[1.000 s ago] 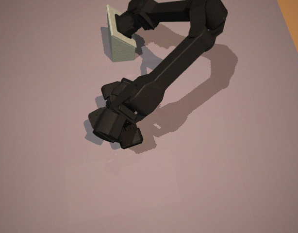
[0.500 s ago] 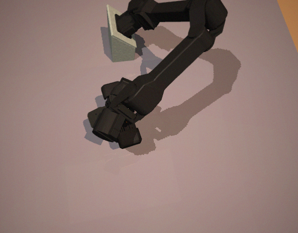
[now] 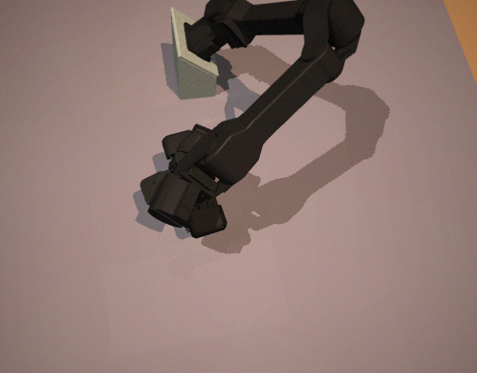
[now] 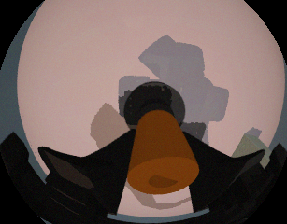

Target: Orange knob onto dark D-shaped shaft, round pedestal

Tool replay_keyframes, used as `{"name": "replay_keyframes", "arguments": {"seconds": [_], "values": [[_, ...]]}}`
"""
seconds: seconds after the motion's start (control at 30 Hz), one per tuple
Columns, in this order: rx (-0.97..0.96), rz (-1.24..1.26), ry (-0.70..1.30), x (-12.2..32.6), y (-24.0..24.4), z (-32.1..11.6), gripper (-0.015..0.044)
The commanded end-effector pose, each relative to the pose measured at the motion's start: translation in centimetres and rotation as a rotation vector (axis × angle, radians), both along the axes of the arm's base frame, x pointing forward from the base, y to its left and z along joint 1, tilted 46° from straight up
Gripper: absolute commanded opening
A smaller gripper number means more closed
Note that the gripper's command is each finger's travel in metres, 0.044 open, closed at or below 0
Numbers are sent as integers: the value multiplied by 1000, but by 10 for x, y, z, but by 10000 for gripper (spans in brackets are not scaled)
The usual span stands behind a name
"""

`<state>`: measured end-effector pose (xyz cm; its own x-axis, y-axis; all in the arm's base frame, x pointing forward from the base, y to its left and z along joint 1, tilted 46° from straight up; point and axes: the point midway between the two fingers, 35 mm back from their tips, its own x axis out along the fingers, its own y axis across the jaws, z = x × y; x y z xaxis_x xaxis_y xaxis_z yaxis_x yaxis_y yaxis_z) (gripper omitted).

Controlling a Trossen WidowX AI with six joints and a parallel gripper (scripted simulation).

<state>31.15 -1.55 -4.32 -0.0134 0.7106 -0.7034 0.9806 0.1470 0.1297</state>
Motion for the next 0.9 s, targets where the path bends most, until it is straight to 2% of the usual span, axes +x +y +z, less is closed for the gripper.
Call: {"name": "replay_keyframes", "arguments": {"seconds": [0.0, 0.13, 0.33, 0.87], "values": [[1, -3, -1, 1, -1, 4, 0], [0, -21, 17, 2, -2, 5, 0], [-2, -151, 148, 3, -3, 4, 0], [-2, -151, 148, 1, 0, 0, 0]]}}
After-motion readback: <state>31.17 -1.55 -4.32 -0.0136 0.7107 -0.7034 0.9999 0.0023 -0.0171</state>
